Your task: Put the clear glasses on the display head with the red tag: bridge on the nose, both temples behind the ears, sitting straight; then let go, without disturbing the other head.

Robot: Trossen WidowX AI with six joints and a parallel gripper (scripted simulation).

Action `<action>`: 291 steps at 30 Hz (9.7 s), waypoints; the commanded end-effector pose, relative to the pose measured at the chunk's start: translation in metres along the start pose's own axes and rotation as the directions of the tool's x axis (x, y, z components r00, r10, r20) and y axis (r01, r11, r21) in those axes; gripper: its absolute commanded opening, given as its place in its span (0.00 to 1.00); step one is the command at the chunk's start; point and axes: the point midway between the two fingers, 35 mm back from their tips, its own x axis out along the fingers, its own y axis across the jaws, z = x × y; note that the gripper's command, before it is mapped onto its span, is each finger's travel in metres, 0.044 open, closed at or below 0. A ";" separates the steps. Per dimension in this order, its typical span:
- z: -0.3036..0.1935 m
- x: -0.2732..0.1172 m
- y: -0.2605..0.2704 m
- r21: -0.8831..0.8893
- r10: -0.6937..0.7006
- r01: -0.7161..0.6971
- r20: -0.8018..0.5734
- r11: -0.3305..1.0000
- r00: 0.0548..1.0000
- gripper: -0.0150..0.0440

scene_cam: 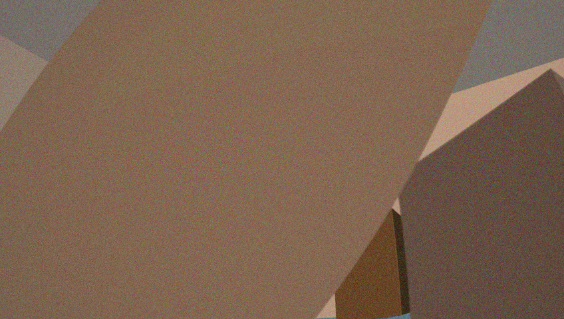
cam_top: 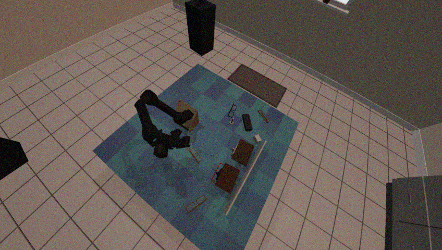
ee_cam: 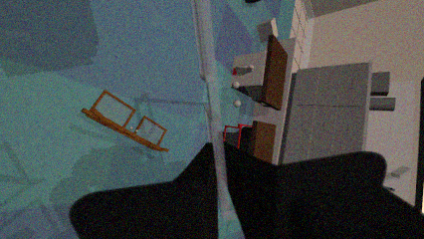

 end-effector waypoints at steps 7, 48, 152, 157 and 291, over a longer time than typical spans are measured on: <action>0.001 0.030 -0.004 0.123 0.090 -0.104 0.114 0.987 0.989 0.25; 0.051 0.143 -0.048 0.349 0.582 -0.600 0.168 0.720 0.796 0.25; 0.076 0.230 -0.046 0.425 0.650 -0.567 -0.068 0.705 0.757 0.25; 0.073 0.234 -0.051 0.425 0.651 -0.568 -0.068 0.704 0.756 0.25; 0.016 0.314 -0.136 0.430 0.655 -0.571 -0.066 0.700 0.753 0.25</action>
